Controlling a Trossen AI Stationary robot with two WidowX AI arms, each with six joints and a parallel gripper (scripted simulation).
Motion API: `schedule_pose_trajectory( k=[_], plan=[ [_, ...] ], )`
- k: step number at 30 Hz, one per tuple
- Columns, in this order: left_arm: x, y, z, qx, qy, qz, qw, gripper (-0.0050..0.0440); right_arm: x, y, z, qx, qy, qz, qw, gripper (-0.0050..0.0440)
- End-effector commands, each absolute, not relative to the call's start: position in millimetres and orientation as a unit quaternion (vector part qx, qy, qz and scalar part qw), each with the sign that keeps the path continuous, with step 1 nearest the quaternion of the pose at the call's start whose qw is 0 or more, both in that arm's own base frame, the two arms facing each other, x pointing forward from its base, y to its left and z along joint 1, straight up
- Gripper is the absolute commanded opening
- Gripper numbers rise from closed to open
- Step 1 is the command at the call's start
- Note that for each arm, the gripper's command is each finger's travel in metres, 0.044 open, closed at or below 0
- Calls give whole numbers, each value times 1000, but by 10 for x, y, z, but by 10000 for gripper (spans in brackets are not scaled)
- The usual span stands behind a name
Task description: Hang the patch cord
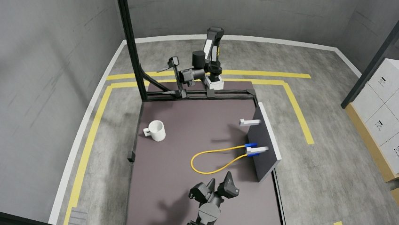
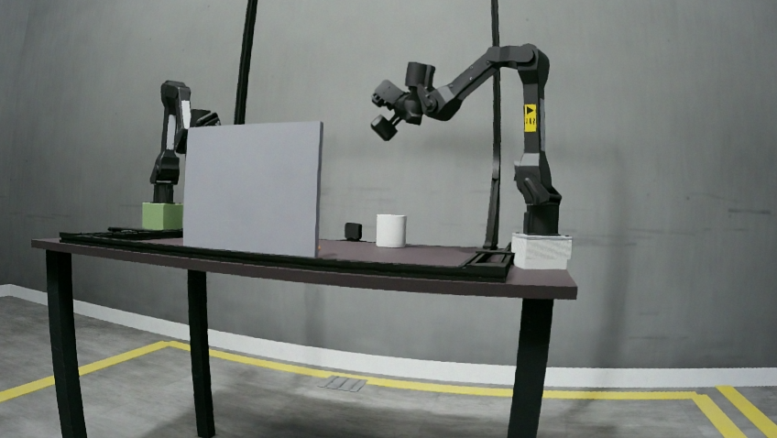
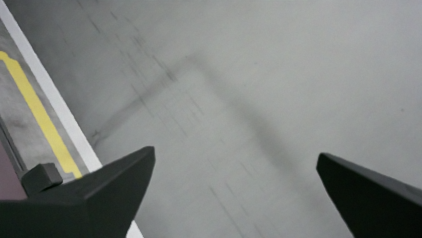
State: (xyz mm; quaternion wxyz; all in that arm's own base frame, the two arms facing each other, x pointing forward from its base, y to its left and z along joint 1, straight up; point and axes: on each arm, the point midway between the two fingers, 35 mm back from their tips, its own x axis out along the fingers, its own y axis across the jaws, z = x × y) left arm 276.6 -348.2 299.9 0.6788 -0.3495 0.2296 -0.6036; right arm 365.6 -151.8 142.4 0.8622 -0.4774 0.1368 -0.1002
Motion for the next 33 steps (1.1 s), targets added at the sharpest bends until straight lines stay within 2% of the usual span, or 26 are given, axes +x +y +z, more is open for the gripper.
schedule_pose_trajectory(
  k=[1, 17, 33],
  plan=[
    [2946, -3148, 3145, -336, 177, -564, 734, 440, 3894, -1470, 1395, -426, 132, -114, 888, 440],
    [3363, -2095, 3280, -255, 58, -401, 878, 440, 4406, -1110, 908, -256, 153, -135, 945, 440],
    [3419, -984, 3284, -134, -10, -202, 970, 440, 4756, -590, 313, -96, 165, -168, 967, 440]
  ],
)
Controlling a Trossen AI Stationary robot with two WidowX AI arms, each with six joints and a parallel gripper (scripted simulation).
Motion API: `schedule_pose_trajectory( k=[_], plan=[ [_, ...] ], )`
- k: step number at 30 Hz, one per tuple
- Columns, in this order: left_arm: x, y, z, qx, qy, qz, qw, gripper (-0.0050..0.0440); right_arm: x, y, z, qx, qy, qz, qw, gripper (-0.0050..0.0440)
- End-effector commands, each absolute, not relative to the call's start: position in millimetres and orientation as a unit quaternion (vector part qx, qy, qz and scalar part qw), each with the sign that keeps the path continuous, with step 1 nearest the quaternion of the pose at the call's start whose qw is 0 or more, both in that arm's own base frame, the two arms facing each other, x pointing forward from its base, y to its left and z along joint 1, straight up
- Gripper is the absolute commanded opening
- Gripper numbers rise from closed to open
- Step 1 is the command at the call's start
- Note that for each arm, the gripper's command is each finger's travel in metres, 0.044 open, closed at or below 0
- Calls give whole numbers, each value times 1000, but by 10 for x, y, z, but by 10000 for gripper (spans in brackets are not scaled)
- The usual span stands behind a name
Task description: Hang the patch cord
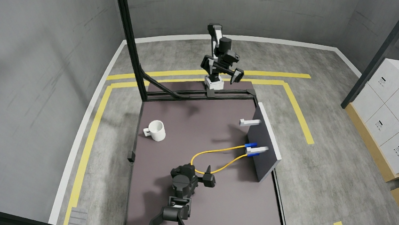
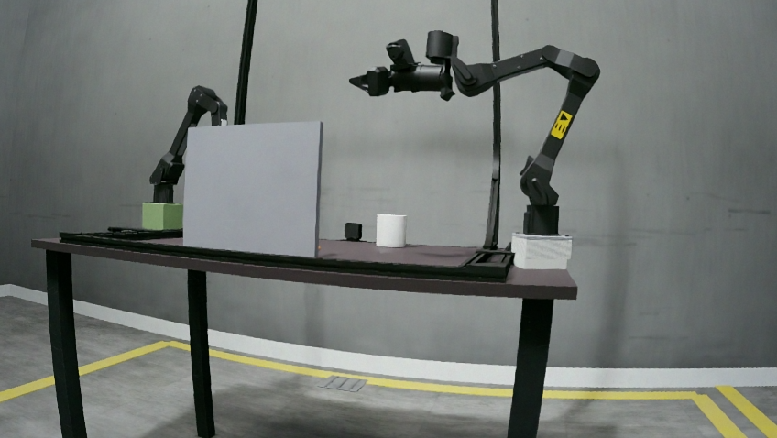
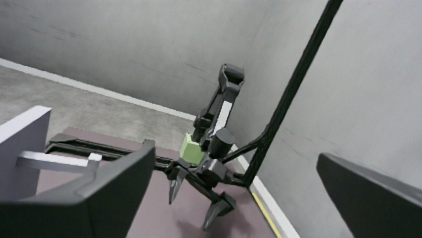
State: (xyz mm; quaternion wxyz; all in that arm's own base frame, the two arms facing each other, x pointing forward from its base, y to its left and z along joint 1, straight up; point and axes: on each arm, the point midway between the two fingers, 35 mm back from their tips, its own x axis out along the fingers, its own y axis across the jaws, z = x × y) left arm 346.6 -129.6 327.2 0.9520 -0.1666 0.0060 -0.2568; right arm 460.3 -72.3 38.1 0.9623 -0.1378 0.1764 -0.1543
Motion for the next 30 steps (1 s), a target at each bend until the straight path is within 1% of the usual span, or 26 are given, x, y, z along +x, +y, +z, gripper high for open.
schedule_pose_trajectory(
  k=[1, 13, 25, 27, 30],
  plan=[
    [3410, -917, 3280, -126, -13, -189, 974, 440, 4770, -554, 274, -87, 165, -171, 967, 440],
    [3199, -109, 3200, -16, -22, -24, 999, 440, 4876, -86, -242, 24, 163, -203, 965, 440],
    [3118, 17, 3224, 2, -27, 4, 1000, 440, 4879, -6, -330, 41, 162, -208, 964, 440],
    [3206, 12, 3166, 2, -13, 3, 1000, 440, 4895, -14, -274, 43, 156, -209, 964, 440],
    [3232, -39, 3221, 1, -14, -6, 1000, 440, 4898, -11, -272, 44, 156, -207, 965, 440]
  ],
)
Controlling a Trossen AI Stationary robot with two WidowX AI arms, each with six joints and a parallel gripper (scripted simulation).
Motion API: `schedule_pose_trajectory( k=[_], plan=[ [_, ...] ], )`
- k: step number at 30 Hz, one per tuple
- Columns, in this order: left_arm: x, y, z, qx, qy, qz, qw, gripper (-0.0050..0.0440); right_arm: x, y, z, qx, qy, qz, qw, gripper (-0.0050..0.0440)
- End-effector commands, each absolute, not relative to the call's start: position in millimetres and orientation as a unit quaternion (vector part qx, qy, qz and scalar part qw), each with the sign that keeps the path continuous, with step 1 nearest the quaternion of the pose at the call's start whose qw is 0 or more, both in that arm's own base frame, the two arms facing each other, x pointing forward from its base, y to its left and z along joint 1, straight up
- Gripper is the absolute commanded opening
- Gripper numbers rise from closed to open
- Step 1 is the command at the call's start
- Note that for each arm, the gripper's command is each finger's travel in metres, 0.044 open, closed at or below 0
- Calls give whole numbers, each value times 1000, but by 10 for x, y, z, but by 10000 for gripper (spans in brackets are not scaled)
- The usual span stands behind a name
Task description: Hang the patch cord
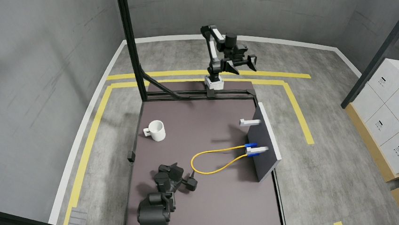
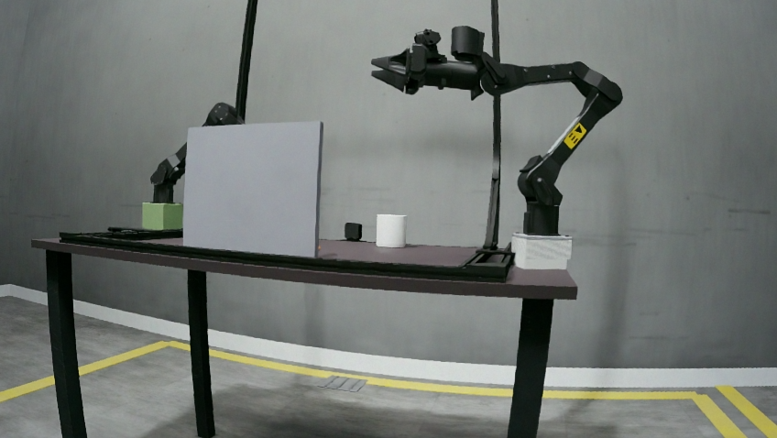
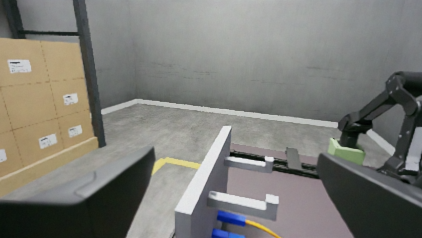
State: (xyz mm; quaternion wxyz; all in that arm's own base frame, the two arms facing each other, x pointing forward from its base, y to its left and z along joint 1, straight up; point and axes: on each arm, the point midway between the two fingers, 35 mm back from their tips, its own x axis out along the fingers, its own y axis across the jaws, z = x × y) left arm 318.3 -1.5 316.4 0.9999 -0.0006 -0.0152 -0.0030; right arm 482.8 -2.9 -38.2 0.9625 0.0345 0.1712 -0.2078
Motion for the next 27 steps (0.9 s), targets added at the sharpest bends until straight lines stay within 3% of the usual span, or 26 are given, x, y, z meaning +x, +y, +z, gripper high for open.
schedule_pose_trajectory(
  k=[1, 27],
  plan=[
    [3232, -39, 3221, 1, -14, -6, 1000, 440, 4898, -11, -272, 44, 156, -207, 965, 440],
    [4233, -1106, 2829, 35, 208, -135, 968, 440, 4876, -18, -282, 41, 159, -207, 964, 440]
  ],
)
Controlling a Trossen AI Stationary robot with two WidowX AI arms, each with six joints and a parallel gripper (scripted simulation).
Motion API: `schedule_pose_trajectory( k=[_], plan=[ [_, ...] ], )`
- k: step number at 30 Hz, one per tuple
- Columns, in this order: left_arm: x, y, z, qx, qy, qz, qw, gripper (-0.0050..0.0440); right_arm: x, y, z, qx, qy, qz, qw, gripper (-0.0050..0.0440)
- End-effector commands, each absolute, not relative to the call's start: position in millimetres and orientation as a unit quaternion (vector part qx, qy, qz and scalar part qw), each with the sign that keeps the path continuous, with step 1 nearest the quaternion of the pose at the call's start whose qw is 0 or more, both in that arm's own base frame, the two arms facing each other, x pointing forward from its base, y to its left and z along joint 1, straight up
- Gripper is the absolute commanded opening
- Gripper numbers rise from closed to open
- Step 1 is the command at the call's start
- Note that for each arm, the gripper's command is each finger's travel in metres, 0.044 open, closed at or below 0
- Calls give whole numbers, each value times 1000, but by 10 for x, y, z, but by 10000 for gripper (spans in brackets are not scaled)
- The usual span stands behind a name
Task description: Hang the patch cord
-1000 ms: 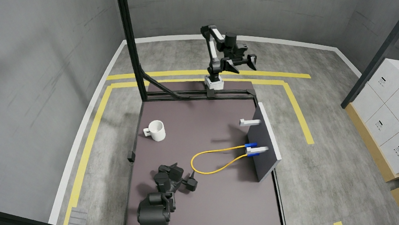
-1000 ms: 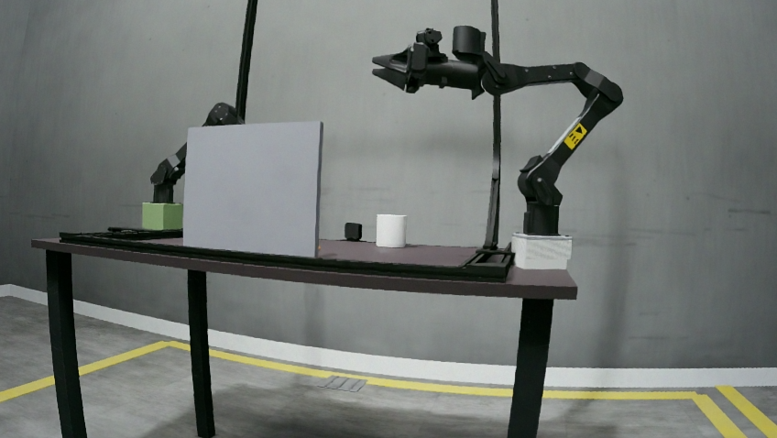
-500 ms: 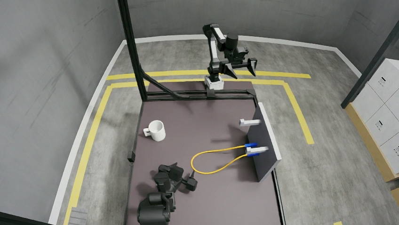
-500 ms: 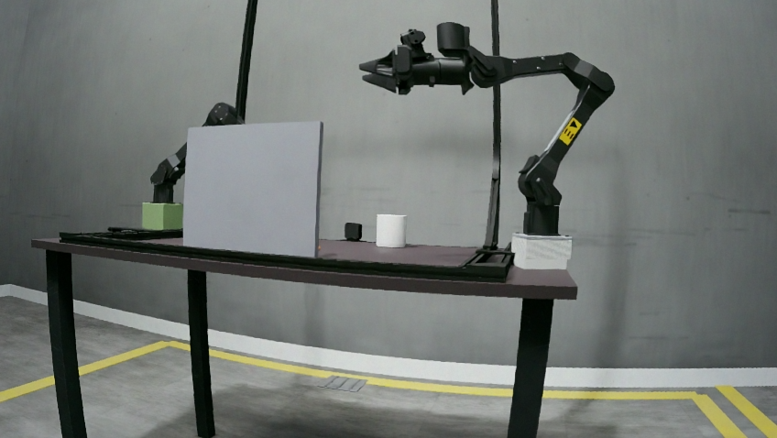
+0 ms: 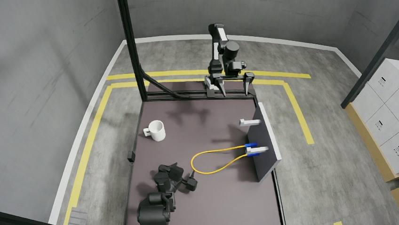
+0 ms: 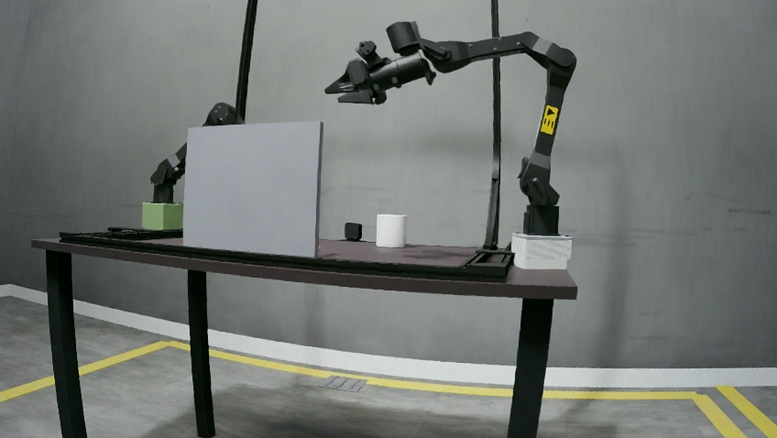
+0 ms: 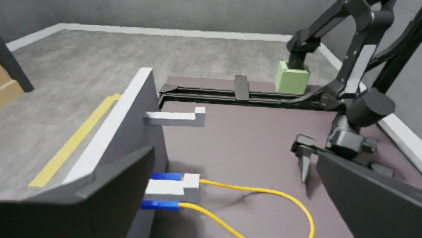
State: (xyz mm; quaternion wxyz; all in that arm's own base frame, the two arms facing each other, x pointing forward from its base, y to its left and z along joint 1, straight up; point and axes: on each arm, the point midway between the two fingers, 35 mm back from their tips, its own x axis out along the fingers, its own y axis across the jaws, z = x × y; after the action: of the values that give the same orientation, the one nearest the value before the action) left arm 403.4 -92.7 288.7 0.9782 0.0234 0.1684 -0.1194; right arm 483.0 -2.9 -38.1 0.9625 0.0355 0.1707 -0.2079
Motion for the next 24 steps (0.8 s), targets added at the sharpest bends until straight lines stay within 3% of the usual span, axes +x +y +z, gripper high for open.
schedule_pose_trajectory(
  k=[1, 24],
  plan=[
    [4291, -1160, 2880, 37, 209, -139, 967, 440, 4876, -18, -282, 41, 159, -207, 964, 440],
    [4881, -2304, 1981, 121, 386, -218, 888, 440, 4876, -18, -282, 41, 159, -207, 964, 440]
  ],
)
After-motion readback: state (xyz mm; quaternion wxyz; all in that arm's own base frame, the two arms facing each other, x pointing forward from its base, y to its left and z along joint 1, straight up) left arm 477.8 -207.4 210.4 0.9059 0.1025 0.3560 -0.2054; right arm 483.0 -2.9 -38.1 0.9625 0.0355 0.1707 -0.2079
